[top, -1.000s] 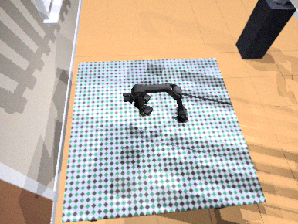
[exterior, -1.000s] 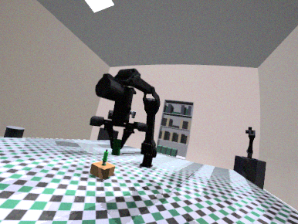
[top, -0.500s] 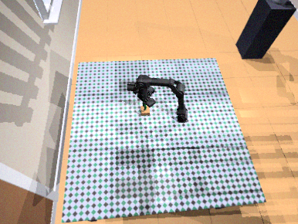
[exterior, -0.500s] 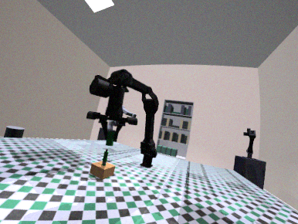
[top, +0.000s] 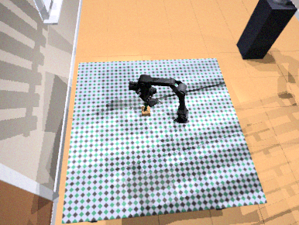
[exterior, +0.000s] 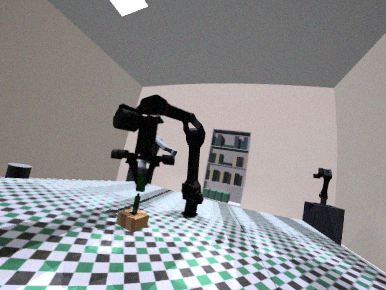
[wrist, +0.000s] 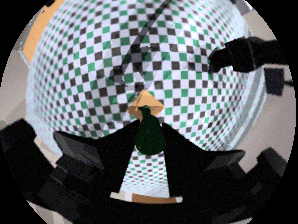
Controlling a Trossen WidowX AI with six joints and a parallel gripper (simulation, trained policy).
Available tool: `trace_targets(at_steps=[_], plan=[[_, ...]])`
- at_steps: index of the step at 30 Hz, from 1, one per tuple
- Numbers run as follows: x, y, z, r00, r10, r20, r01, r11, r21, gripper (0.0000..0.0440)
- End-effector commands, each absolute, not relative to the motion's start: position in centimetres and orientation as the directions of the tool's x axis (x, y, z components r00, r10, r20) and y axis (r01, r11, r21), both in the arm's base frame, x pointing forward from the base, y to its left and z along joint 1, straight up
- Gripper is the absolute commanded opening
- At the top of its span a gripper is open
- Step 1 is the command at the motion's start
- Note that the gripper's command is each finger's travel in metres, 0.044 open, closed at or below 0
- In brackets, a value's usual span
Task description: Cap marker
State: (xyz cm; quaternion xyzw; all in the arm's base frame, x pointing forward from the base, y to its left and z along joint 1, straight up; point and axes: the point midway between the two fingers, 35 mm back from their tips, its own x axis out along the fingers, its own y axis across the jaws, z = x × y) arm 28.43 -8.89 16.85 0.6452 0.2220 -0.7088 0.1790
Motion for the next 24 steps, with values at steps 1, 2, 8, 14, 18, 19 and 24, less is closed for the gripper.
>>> trace_targets(at_steps=[1, 2, 8, 14, 18, 19, 24], plan=[[28.3, -9.0, 16.4, -0.106, 0.04, -0.994, 0.535, -0.84, -0.091, 0.0], [28.3, -9.0, 16.2, -0.107, 0.041, -0.993, 0.534, -0.841, -0.092, 0.0], [28.2, -9.0, 15.0, -0.118, 0.05, -0.992, 0.531, -0.841, -0.105, 0.0], [28.2, -9.0, 13.5, -0.13, 0.062, -0.99, 0.538, -0.834, -0.123, 0.0], [28.0, -9.0, 12.4, -0.141, 0.07, -0.987, 0.542, -0.829, -0.136, 0.0], [28.0, -9.0, 12.2, -0.143, 0.071, -0.987, 0.544, -0.828, -0.139, 0.0], [27.9, -9.0, 11.0, -0.147, 0.075, -0.986, 0.554, -0.82, -0.145, 0.0]])
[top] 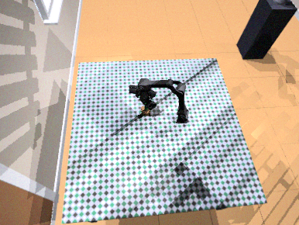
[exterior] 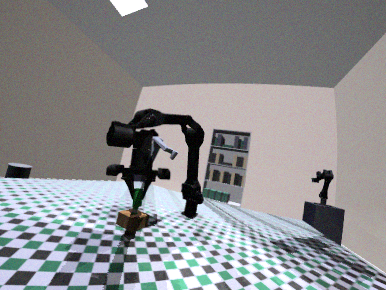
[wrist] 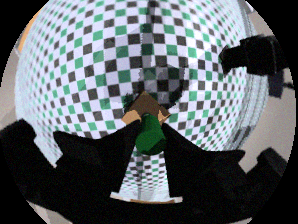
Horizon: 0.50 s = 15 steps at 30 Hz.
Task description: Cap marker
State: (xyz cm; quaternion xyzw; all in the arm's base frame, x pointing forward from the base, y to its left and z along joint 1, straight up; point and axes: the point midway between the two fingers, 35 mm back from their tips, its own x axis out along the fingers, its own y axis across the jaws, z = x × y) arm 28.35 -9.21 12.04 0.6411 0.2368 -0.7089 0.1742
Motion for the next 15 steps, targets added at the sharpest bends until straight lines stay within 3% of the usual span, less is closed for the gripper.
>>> trace_targets(at_steps=[1, 11, 12, 15], plan=[[27.9, -9.0, 10.8, -0.147, 0.075, -0.986, 0.557, -0.818, -0.145, 0.0], [27.9, -9.1, 9.5, -0.149, 0.07, -0.986, 0.575, -0.806, -0.143, 0.0004], [27.8, -9.1, 9.4, -0.151, 0.069, -0.986, 0.575, -0.806, -0.144, 0.003], [27.5, -9.2, 9.1, -0.161, 0.069, -0.985, 0.579, -0.801, -0.15, 0.0036]])
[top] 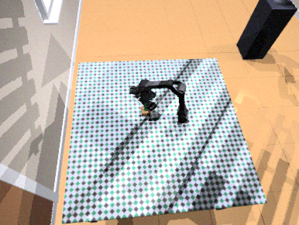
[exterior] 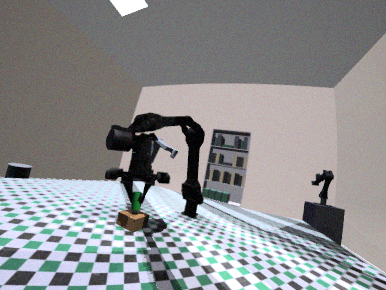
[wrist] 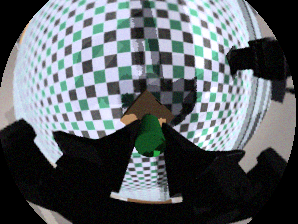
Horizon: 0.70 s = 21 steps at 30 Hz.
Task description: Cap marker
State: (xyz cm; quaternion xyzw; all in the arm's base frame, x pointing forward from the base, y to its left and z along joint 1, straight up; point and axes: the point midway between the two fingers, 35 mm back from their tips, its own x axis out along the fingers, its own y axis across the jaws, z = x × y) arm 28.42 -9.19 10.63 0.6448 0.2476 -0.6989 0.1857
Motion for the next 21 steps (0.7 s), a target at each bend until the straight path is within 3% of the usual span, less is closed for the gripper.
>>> trace_targets(at_steps=[1, 21], plan=[[27.53, -9.22, 9.04, -0.16, 0.066, -0.985, 0.582, -0.8, -0.148, 0.0037], [27.43, -9.75, 8.61, -0.157, 0.042, -0.987, 0.601, -0.789, -0.129, 0.0058]])
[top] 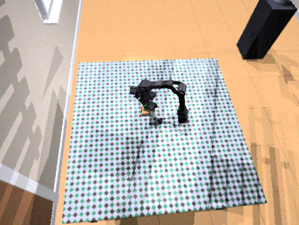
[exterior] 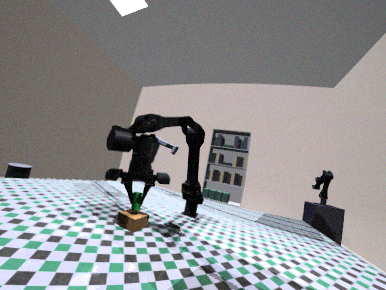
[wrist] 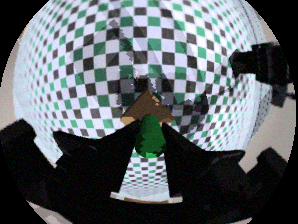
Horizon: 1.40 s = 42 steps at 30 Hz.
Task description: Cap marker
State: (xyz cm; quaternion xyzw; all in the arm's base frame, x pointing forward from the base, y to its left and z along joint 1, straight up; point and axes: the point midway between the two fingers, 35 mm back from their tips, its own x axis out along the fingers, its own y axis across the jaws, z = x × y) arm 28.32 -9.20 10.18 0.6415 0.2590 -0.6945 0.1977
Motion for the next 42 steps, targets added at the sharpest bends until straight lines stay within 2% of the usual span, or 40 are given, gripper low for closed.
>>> trace_targets(at_steps=[1, 42], plan=[[27.43, -9.76, 8.6, -0.157, 0.042, -0.987, 0.601, -0.789, -0.129, 0.0059], [27.38, -10.2, 8.44, -0.151, 0.022, -0.988, 0.619, -0.778, -0.112, 0.0103]])
